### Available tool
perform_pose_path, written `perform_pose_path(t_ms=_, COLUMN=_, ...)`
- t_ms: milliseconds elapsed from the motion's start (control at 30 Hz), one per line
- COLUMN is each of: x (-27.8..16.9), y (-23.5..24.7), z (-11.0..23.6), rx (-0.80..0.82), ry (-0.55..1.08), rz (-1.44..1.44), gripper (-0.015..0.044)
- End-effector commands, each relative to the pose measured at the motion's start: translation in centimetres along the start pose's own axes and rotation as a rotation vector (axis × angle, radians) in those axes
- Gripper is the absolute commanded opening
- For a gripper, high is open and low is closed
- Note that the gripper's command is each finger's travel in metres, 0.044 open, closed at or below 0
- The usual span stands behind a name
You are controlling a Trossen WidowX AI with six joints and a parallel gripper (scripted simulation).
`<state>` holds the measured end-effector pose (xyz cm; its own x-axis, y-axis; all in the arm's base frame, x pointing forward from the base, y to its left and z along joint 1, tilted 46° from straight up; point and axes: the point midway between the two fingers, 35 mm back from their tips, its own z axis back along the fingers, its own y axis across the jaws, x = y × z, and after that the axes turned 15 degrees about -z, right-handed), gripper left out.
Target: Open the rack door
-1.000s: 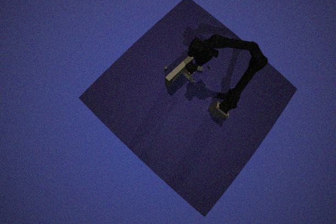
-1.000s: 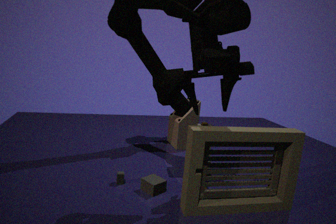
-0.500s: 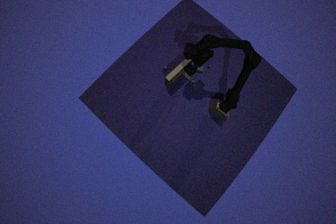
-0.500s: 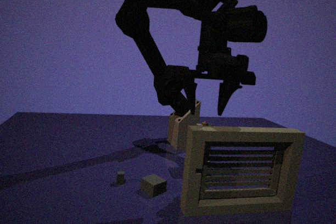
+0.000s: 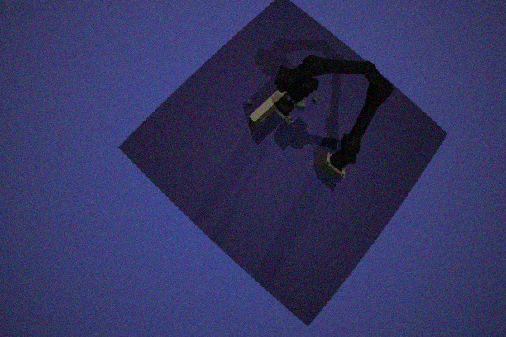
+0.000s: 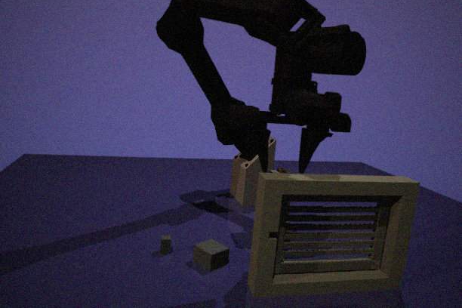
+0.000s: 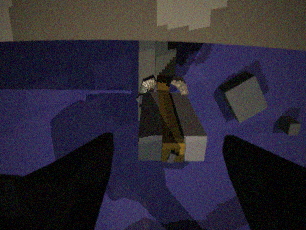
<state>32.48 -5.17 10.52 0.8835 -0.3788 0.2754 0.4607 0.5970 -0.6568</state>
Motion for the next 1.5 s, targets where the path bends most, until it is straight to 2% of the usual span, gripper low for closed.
perform_pose_path(t_ms=0, x=-0.1, y=-0.1, z=-0.8, rx=-0.005, ry=0.001, rz=0.004, gripper=0.0285)
perform_pose_path(t_ms=800, x=-0.2, y=-0.3, z=-4.4, rx=-0.008, ry=0.000, rz=0.003, gripper=0.0285)
perform_pose_path(t_ms=1033, x=-0.2, y=-0.3, z=-4.4, rx=-0.008, ry=0.000, rz=0.003, gripper=0.0101)
perform_pose_path(t_ms=1467, x=-0.2, y=-0.3, z=-4.4, rx=-0.008, ry=0.000, rz=0.003, gripper=0.0014)
